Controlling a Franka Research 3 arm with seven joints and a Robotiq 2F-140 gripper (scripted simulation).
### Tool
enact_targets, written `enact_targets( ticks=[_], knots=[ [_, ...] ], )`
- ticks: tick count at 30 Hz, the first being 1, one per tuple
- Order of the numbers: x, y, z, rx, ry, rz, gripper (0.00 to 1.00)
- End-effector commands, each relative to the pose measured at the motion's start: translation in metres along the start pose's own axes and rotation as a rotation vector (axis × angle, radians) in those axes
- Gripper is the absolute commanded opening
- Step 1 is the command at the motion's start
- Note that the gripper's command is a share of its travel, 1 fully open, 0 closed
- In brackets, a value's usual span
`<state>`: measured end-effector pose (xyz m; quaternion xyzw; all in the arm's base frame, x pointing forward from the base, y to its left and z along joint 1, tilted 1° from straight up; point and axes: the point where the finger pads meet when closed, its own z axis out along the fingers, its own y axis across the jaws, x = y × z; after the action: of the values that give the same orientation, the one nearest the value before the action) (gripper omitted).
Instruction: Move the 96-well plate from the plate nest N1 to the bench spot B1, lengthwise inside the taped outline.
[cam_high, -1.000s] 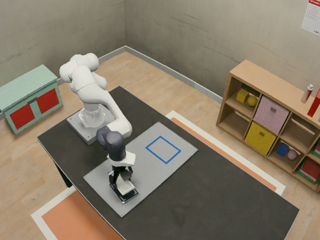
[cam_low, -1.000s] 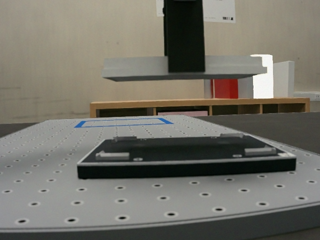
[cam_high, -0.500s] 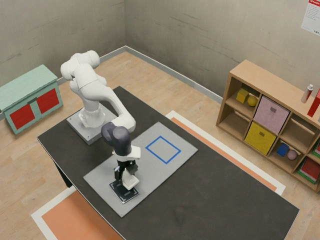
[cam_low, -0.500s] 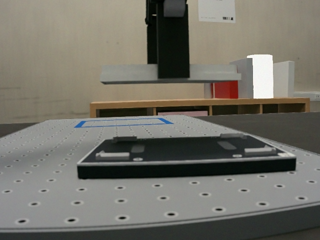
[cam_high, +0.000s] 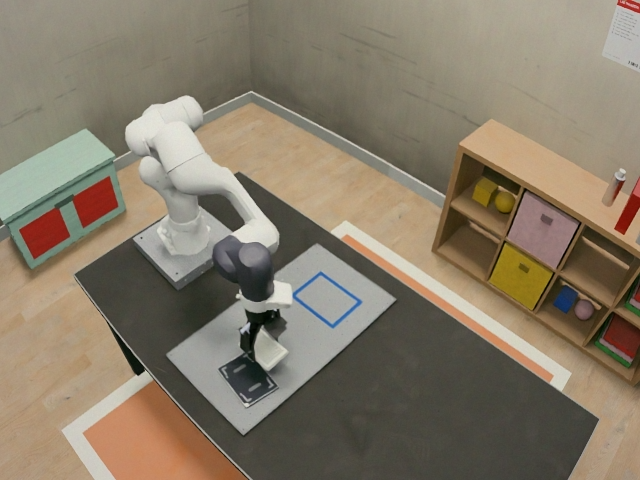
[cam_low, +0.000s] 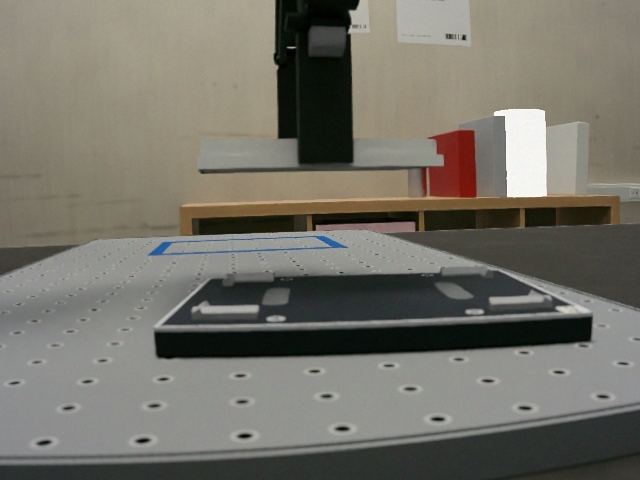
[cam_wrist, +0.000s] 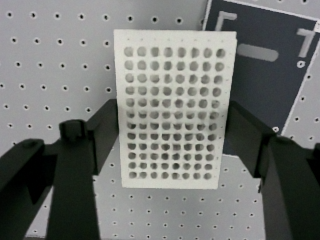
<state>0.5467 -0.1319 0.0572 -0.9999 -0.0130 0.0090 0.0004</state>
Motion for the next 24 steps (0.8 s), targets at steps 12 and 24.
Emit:
enact_targets(
  ticks=[12, 24],
  knots=[
    [-0.001, -0.043, 0.000, 0.001, 0.009, 0.025, 0.60],
    [-0.003, -0.076, 0.001, 0.001, 0.009, 0.025, 0.60]
  ],
)
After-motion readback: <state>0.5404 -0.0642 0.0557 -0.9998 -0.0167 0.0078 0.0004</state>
